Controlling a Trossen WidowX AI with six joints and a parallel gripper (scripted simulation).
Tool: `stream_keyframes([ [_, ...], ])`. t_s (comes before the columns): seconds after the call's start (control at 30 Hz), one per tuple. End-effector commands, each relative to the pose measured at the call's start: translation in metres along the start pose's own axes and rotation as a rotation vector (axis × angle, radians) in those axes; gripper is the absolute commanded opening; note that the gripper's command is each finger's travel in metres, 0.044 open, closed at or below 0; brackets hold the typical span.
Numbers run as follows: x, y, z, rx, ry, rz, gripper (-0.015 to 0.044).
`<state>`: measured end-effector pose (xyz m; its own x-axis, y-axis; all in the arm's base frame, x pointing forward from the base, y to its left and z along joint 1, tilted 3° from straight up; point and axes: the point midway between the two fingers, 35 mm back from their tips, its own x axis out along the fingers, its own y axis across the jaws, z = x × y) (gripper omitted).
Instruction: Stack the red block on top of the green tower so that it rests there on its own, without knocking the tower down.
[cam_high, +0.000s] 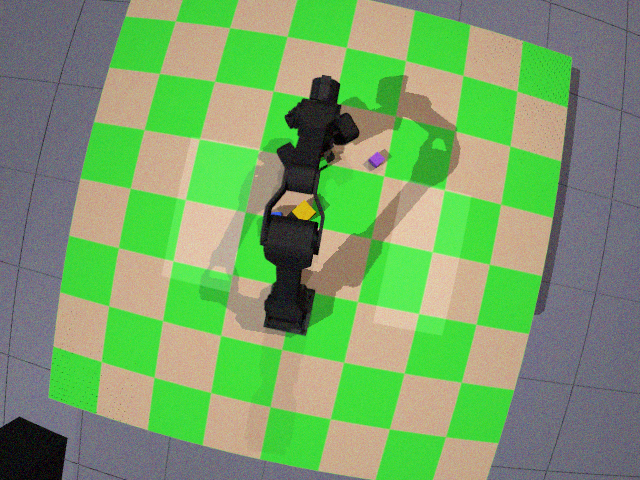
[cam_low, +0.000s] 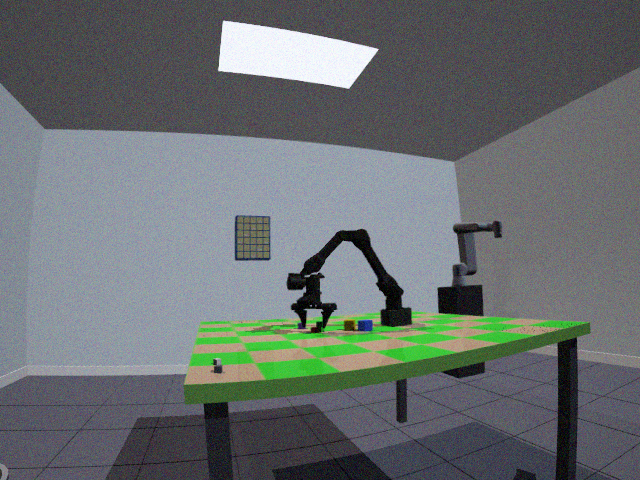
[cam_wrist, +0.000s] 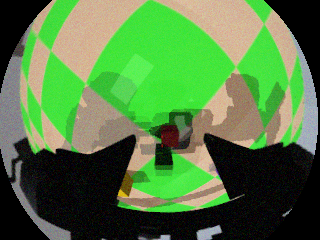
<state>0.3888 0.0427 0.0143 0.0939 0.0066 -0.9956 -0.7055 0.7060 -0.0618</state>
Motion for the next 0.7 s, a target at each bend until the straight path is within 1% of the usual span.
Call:
stream_keyframes([
  [0.0, 0.0091, 0.0005, -0.0015, -0.005, 0.007, 0.002, 0.044],
  [0.63, 0.0126, 0.0007, -0.0017, -0.005, 0.007, 0.002, 0.044],
  [0.67, 0.0126, 0.0007, -0.0017, -0.005, 0.007, 0.002, 0.0414],
])
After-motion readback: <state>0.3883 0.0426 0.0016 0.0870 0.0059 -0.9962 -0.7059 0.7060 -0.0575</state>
